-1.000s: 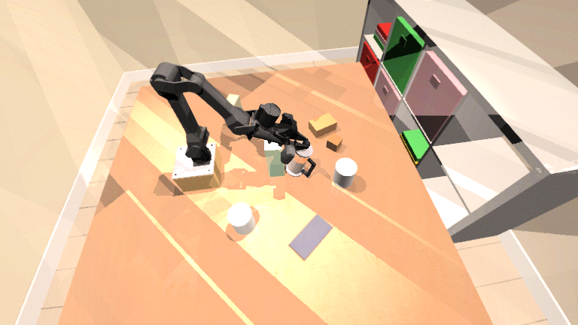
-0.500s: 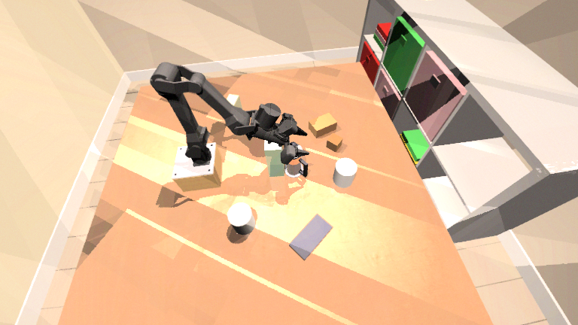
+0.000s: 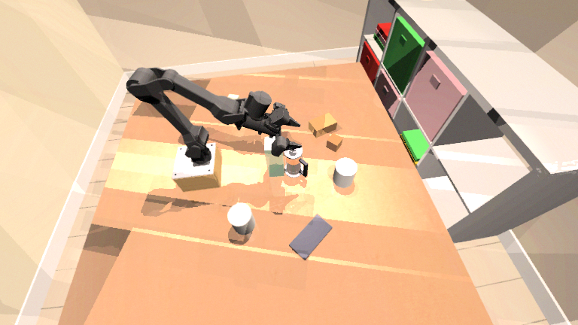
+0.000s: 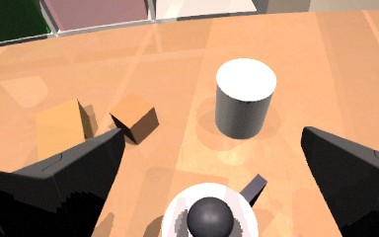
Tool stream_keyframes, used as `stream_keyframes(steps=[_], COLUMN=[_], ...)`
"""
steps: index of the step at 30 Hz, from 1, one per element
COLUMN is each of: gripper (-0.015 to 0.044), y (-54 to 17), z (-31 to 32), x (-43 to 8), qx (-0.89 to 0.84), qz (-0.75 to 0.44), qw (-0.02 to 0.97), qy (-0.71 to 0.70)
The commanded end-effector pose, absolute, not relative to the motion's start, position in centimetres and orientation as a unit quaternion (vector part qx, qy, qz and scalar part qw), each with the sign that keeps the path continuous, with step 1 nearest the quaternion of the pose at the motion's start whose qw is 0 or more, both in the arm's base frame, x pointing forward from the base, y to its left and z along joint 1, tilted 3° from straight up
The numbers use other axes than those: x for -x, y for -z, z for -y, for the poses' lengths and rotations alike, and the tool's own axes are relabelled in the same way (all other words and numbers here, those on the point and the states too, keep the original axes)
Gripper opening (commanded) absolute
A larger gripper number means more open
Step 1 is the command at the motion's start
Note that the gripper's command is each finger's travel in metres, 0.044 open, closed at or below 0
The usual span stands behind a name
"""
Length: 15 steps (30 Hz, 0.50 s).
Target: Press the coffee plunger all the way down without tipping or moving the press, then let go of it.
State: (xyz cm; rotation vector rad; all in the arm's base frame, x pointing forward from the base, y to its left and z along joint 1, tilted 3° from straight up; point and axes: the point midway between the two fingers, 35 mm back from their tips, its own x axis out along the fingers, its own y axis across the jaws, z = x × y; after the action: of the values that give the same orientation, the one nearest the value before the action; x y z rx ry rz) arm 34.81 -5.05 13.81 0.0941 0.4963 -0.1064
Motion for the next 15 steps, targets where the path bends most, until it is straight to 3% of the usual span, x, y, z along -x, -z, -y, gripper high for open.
stream_keyframes(steps=[1,15], gripper=[0.044,0.044], y=[-16.36,-16.26], z=[4.87,4.86], x=[-32.74,-32.61], qx=[-0.043,-0.043], qz=[-0.247,-0.247], qw=[0.967,0.967], qy=[0.05,0.05])
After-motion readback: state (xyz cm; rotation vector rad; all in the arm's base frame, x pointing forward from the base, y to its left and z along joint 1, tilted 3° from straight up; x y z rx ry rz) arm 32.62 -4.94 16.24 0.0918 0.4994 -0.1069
